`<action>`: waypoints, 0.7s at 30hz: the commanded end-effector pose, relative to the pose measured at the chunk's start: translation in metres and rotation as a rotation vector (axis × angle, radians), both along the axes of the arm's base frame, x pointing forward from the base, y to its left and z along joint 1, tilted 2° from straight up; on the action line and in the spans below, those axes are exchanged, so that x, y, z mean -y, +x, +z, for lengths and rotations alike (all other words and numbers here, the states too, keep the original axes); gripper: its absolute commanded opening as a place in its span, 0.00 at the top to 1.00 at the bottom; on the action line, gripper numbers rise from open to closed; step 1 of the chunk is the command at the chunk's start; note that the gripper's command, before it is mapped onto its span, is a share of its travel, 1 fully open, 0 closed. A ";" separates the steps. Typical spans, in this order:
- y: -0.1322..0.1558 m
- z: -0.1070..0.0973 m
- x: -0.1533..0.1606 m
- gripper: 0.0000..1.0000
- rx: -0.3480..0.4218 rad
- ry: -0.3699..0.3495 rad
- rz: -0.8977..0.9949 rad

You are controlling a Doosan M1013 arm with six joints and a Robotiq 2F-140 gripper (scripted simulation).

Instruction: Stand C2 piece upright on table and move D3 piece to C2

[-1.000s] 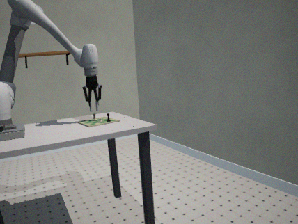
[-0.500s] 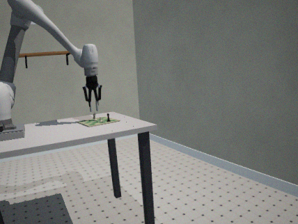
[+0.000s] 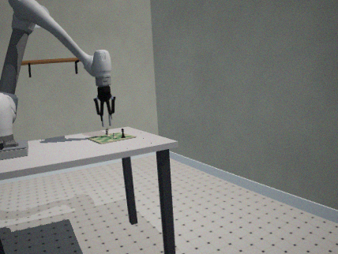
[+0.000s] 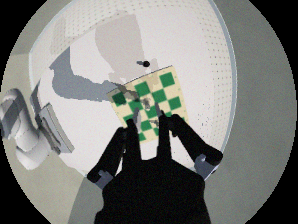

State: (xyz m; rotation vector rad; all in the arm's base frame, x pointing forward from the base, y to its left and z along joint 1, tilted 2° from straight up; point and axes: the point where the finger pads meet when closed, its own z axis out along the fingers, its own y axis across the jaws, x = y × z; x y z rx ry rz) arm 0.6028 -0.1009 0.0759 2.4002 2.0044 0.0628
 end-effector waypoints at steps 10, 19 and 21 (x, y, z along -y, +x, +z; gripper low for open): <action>0.001 -0.015 0.000 0.75 0.000 0.000 0.000; 0.001 -0.031 -0.001 0.75 0.000 0.000 0.000; 0.001 -0.035 -0.001 0.75 0.000 0.000 0.000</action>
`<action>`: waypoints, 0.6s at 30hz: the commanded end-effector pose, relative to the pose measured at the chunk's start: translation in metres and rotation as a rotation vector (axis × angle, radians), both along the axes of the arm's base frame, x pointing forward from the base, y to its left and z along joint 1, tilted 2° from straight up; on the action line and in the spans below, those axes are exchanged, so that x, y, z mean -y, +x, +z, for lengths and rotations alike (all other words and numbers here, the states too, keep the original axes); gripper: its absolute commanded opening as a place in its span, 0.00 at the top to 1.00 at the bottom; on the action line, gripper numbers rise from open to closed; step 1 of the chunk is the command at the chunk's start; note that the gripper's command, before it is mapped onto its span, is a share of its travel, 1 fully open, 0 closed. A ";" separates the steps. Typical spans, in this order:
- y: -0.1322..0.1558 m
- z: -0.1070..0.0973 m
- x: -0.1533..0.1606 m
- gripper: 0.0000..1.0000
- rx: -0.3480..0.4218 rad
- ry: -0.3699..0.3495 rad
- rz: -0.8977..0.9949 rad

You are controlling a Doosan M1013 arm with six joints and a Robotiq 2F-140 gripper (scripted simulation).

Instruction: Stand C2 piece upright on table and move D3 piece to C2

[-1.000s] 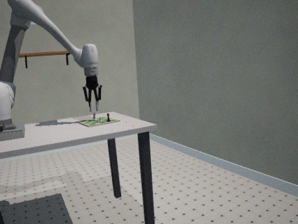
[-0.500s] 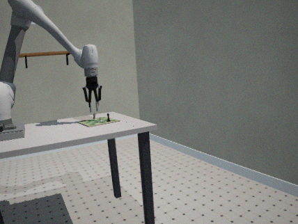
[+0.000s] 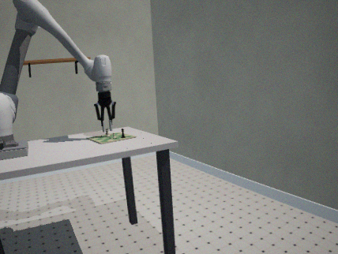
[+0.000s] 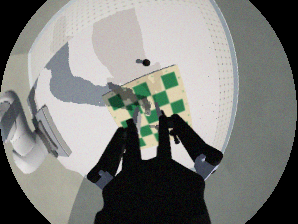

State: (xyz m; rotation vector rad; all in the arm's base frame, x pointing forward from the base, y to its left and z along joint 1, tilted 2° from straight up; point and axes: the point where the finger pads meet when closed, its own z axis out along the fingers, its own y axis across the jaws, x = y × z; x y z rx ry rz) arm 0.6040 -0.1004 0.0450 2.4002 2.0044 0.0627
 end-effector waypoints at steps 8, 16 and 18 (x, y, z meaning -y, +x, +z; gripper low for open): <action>0.000 -0.009 0.000 0.75 0.000 0.000 0.000; 0.000 -0.009 0.000 0.75 0.000 0.000 0.000; 0.000 -0.009 0.000 0.75 0.000 0.000 0.000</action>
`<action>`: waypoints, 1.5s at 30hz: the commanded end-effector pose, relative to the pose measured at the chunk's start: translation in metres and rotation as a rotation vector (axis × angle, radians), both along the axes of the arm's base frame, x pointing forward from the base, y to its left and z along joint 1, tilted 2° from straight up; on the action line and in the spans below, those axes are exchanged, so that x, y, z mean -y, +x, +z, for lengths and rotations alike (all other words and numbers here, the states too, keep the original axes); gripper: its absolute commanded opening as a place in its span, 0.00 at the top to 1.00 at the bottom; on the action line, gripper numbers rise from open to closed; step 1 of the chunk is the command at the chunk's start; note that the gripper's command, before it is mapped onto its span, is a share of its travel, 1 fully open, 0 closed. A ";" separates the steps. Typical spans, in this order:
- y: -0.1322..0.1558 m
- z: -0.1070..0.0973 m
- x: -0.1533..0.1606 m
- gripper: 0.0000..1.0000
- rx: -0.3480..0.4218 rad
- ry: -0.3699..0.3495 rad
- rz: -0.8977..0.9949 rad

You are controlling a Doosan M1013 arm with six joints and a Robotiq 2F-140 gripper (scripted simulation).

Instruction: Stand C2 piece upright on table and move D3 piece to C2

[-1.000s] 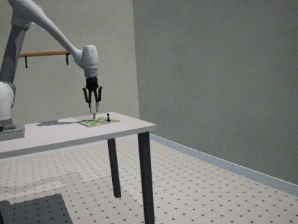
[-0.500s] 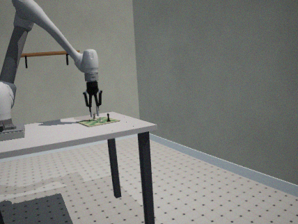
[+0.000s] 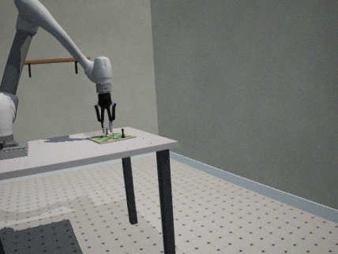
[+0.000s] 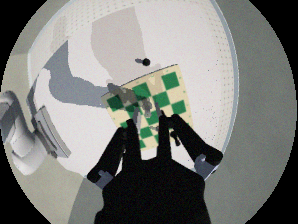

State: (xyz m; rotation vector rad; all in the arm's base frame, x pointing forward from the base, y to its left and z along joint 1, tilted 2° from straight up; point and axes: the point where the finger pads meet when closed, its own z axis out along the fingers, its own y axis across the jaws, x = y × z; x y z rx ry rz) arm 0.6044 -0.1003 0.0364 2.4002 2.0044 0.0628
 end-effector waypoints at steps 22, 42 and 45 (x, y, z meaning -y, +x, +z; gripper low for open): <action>0.000 0.000 0.000 0.75 0.000 0.000 0.000; 0.000 0.000 0.000 1.00 0.000 0.000 0.000; 0.000 0.000 0.000 1.00 0.000 0.000 0.000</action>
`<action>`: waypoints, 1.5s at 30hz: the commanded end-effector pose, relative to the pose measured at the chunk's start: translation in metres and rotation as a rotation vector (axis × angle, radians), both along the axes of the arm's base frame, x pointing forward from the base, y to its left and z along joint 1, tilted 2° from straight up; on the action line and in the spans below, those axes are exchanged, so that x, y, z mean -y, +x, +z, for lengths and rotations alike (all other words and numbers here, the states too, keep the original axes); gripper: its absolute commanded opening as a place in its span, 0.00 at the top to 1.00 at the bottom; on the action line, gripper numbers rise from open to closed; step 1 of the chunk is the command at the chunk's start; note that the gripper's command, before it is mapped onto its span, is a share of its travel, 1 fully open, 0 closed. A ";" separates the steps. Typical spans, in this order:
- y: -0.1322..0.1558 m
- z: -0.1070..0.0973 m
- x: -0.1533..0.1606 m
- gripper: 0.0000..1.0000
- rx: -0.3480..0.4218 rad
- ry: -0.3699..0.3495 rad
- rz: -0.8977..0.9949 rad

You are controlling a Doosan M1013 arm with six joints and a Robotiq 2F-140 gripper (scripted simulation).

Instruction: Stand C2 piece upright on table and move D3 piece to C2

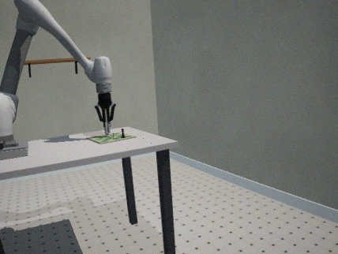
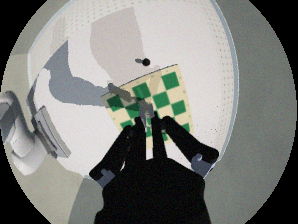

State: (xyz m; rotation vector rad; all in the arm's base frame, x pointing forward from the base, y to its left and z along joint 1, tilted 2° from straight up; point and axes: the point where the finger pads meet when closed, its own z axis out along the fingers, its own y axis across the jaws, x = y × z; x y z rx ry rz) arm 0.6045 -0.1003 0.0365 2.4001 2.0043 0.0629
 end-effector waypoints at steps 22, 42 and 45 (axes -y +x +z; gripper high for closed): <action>-0.001 0.014 0.000 1.00 0.000 0.000 0.000; -0.004 0.100 0.001 1.00 0.000 0.000 0.000; -0.004 0.100 0.001 1.00 0.000 0.000 0.000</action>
